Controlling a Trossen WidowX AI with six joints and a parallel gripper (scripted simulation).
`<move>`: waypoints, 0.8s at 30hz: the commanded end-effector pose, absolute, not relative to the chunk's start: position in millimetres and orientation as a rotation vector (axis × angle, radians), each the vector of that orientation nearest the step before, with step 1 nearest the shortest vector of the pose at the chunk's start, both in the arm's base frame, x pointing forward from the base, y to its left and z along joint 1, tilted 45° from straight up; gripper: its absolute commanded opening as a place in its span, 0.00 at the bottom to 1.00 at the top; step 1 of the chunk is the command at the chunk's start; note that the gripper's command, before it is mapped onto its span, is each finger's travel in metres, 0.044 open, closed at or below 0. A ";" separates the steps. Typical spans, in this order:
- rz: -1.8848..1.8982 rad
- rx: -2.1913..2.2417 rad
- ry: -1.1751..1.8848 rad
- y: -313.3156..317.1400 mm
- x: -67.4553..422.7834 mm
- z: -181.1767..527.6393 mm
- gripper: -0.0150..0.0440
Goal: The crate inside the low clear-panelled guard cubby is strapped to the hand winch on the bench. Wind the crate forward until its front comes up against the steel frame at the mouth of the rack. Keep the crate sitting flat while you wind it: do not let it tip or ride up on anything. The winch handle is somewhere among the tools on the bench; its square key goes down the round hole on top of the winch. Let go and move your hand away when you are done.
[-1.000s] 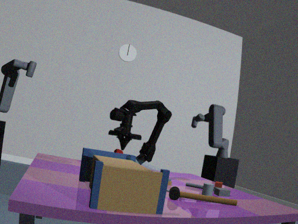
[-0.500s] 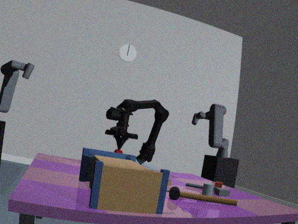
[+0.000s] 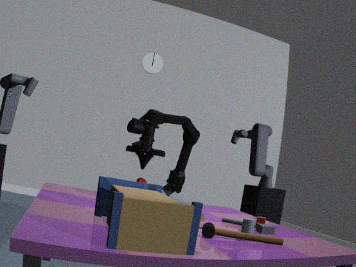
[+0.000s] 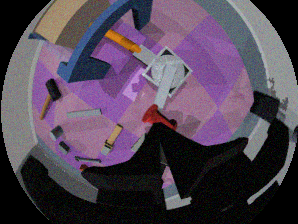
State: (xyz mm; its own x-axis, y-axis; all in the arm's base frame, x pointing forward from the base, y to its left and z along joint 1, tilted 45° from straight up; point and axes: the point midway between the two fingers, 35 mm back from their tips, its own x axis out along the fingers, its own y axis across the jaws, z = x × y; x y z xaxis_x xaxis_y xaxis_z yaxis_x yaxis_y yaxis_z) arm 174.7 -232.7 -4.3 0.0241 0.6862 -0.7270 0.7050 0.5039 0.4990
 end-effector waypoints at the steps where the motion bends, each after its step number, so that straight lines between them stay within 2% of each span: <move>1: -0.016 1.192 1.689 -237.0 173.2 2.7 0.25; 3: -0.016 1.192 1.689 -237.0 173.2 2.7 0.25; 15: -0.239 1.102 1.331 -218.3 147.4 -4.3 0.79; 20: -0.252 1.094 1.310 -216.7 145.7 -4.7 1.00; 24: -0.252 1.094 1.310 -215.8 145.9 -6.0 1.00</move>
State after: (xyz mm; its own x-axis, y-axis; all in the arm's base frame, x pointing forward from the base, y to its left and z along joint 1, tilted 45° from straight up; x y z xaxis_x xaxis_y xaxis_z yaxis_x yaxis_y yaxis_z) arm 146.3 -218.5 -4.7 0.2992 0.4160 -0.8587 0.6970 0.5193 0.4944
